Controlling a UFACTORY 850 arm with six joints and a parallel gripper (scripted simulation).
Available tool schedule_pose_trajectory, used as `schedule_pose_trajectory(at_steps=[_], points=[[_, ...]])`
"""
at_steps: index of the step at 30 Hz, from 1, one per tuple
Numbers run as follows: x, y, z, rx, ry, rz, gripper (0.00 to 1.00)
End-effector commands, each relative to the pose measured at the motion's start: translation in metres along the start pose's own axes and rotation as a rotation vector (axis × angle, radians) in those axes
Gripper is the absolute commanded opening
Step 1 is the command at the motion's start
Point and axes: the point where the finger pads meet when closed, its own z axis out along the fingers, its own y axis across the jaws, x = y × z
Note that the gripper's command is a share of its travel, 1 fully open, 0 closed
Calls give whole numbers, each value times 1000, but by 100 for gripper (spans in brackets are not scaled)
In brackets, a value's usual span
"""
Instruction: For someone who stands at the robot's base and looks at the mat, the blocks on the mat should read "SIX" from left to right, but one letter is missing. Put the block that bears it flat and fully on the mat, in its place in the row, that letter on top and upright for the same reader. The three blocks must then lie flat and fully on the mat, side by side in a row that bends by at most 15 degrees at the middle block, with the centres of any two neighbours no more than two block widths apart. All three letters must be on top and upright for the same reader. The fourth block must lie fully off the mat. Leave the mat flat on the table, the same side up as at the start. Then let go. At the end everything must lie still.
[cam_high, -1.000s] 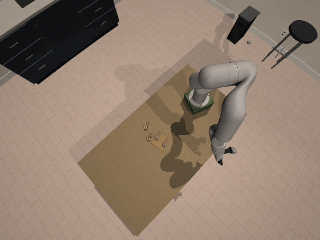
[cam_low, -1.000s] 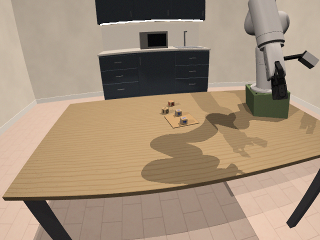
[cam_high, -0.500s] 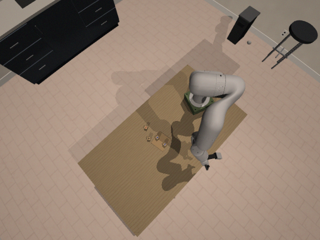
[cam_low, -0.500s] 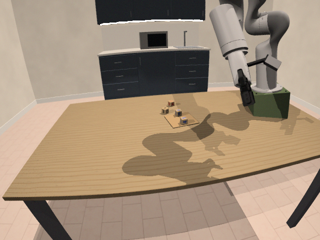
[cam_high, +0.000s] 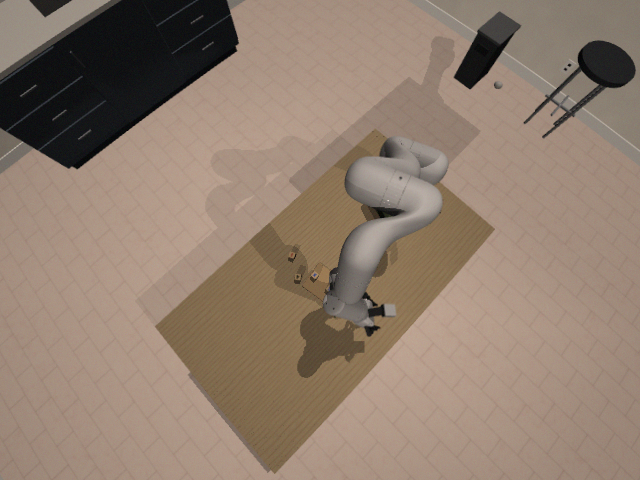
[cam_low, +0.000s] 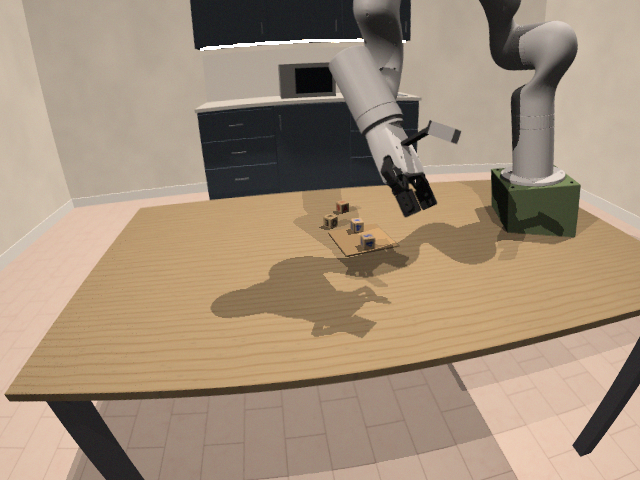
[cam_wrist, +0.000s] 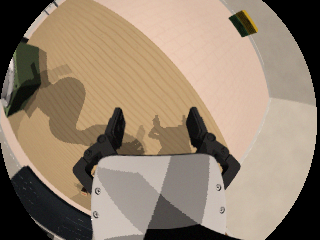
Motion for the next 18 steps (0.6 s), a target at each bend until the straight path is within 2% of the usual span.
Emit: schedule_pose_trajectory(at_steps=[1,5,12,15,18], points=[[-48,-24,-22,45,64,38,100],[-81,-51,-39,69,106,69,100],[-136,-114,-73,118,186,133,100],[-148,-132,-82,131,207,151,100],[-150,-135,-83,133,210,154,100]])
